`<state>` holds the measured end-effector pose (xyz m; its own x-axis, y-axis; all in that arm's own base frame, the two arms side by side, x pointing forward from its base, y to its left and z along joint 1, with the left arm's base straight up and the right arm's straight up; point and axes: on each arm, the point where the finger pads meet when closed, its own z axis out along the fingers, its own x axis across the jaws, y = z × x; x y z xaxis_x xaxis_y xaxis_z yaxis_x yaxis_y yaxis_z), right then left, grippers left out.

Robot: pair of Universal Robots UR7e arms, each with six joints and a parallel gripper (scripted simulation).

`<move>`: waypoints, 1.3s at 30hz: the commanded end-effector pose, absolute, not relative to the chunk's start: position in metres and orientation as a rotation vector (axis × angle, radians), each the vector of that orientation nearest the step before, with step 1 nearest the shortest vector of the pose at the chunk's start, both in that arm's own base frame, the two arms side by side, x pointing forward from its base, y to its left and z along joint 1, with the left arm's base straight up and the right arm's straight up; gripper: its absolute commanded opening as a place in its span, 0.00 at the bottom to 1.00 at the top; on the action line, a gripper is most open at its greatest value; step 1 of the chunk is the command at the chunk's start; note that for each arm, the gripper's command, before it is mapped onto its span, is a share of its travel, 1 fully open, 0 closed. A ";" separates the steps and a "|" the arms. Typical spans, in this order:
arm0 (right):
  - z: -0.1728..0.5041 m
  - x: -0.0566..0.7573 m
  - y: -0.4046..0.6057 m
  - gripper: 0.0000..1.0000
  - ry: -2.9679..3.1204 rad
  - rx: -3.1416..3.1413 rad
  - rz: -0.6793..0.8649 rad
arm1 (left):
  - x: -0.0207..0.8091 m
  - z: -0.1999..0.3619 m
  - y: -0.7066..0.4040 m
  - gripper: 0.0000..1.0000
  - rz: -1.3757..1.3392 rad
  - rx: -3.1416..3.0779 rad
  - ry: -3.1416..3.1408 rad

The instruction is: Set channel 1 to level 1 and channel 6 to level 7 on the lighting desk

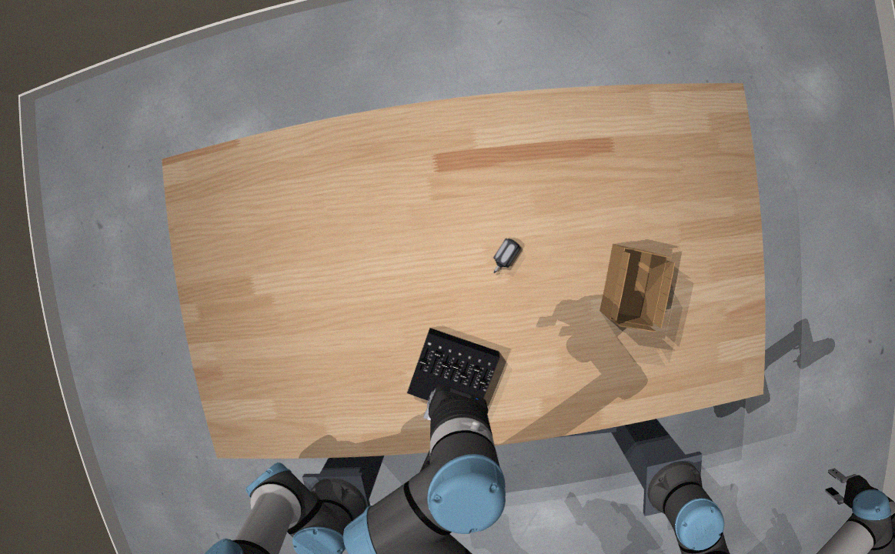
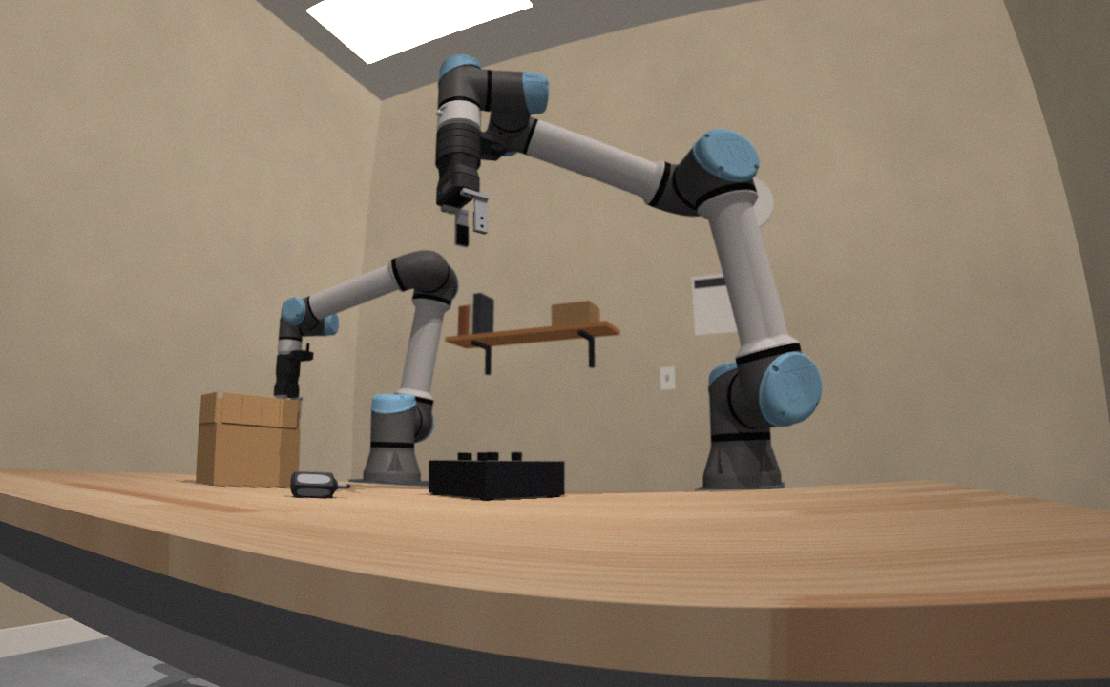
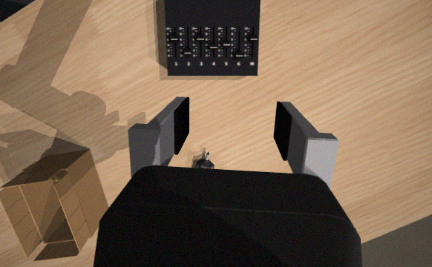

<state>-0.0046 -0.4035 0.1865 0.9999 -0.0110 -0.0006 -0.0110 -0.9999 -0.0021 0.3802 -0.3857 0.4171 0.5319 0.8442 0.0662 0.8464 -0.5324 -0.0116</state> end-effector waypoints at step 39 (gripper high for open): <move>0.187 -0.004 -0.404 1.00 0.017 -3.142 0.000 | 0.376 0.398 -0.384 1.00 -0.066 -2.889 -1.124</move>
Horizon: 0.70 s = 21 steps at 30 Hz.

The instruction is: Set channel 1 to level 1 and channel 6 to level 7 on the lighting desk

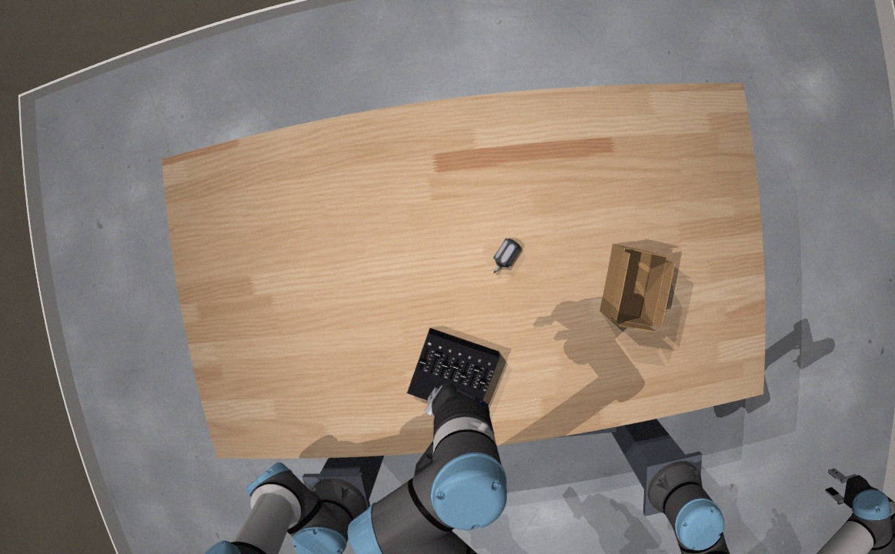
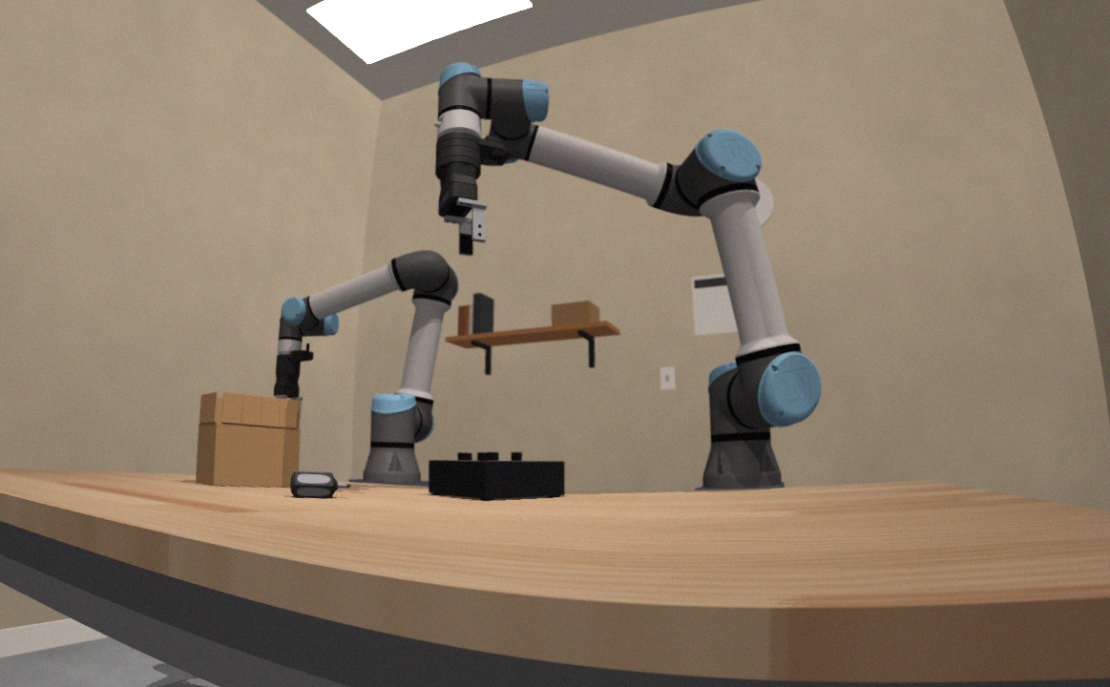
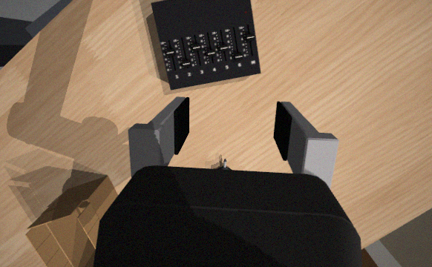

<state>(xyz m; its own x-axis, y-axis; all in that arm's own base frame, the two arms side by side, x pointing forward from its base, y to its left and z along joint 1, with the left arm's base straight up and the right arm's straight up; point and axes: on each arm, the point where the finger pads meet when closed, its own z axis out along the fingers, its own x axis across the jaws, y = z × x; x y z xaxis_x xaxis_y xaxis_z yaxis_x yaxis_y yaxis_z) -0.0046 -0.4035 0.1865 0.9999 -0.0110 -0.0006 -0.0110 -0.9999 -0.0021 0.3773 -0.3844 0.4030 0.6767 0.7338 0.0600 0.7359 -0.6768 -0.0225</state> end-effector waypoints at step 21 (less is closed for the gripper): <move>0.187 -0.004 -0.404 1.00 0.017 -3.142 0.000 | 0.368 0.348 -0.379 1.00 -0.035 -3.097 -0.199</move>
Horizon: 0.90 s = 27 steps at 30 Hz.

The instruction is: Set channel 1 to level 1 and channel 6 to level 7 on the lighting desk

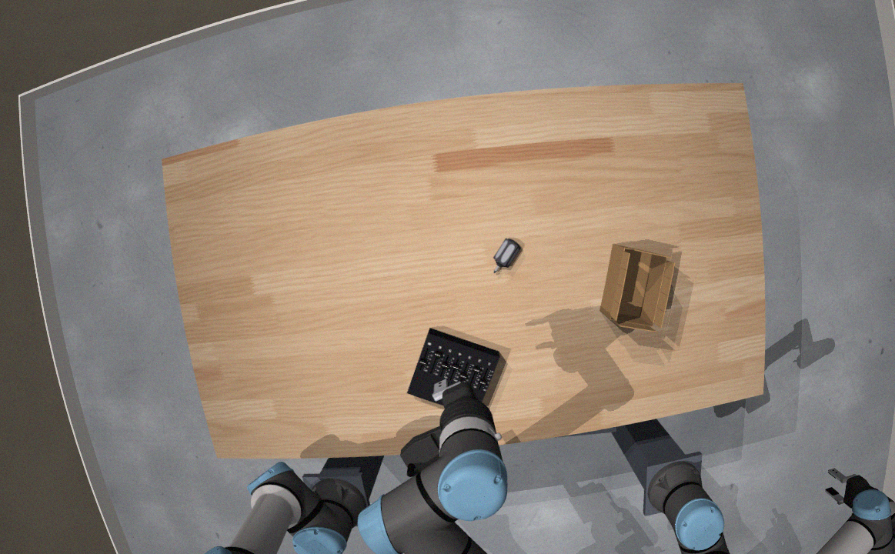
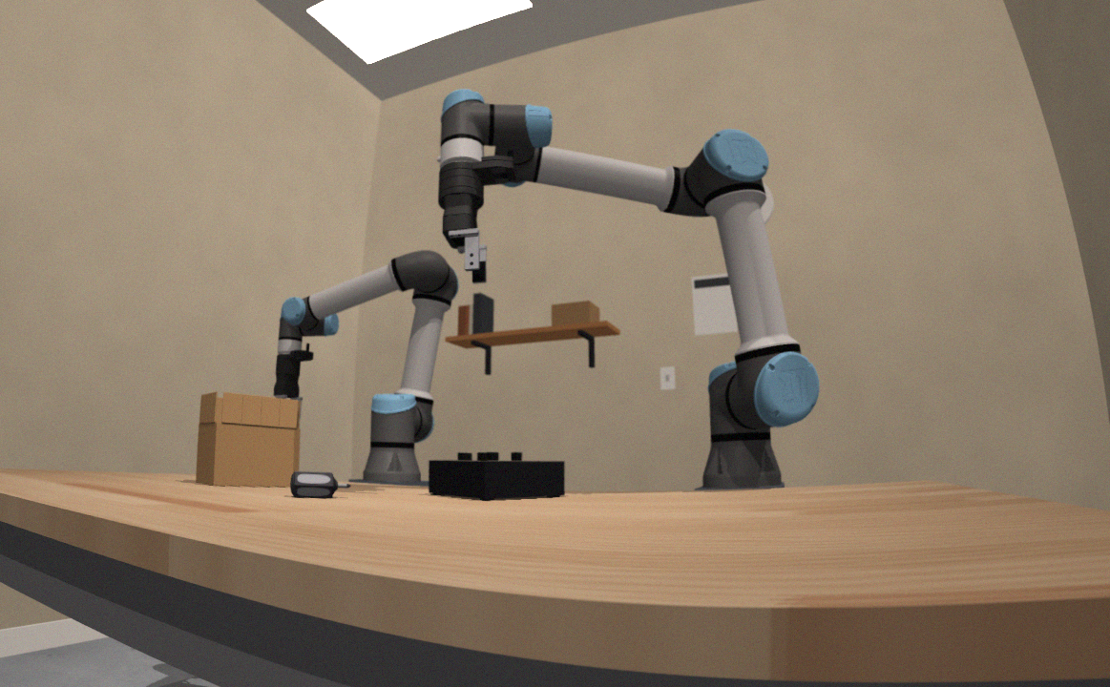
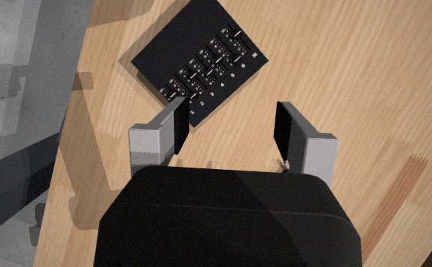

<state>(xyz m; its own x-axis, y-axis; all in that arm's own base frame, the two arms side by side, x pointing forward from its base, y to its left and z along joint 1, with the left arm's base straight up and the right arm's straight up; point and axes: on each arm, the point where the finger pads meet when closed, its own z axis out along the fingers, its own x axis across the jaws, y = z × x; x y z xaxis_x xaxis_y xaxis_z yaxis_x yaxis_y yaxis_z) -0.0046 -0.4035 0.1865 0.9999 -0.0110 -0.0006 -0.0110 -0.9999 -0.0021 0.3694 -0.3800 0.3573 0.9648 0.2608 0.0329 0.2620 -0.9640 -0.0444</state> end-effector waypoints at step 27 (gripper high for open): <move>0.187 -0.004 -0.404 1.00 0.017 -3.142 0.000 | 0.355 0.282 -0.375 1.00 -0.007 -2.957 0.987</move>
<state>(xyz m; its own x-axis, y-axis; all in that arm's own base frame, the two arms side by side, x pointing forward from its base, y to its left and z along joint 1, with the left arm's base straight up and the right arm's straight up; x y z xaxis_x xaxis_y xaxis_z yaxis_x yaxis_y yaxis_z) -0.0046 -0.4035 0.1865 0.9999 -0.0110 -0.0006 -0.0110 -0.9999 -0.0021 0.3567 -0.3750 0.2914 0.8699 -0.4933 -0.0049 -0.4931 -0.8692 -0.0352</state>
